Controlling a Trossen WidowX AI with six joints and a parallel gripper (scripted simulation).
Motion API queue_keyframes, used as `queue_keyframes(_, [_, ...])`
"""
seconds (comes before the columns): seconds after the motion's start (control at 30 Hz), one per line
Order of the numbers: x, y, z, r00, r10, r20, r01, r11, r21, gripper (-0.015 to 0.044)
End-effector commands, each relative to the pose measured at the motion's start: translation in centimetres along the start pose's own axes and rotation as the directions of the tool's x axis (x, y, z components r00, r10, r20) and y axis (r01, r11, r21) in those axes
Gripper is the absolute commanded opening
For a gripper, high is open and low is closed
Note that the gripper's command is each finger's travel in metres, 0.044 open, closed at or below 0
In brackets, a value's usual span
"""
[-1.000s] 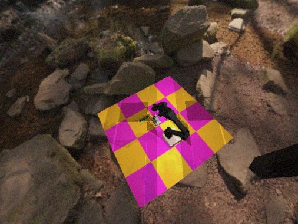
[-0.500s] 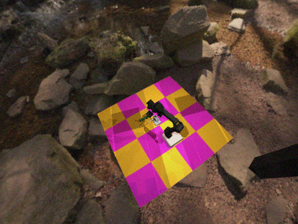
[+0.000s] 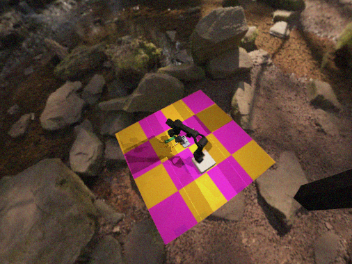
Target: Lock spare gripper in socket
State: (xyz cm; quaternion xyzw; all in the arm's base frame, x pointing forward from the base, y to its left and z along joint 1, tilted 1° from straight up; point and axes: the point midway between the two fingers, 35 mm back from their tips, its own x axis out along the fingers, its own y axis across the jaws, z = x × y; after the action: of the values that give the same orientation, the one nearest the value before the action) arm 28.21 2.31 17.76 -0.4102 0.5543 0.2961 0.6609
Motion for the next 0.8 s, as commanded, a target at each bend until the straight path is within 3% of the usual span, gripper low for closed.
queue_keyframes(0.0, [4.1,1.1,1.7,0.982,0.186,-0.027,-0.18,0.894,-0.41,0.03])
queue_keyframes(0.37, [4.3,1.1,1.8,0.982,0.186,-0.027,-0.18,0.894,-0.41,0.03])
queue_keyframes(0.6, [10.2,2.8,2.2,0.982,0.186,-0.027,-0.181,0.894,-0.41,0.03])
queue_keyframes(0.77, [11.0,2.9,2.2,0.982,0.186,-0.027,-0.181,0.894,-0.41,0.03])
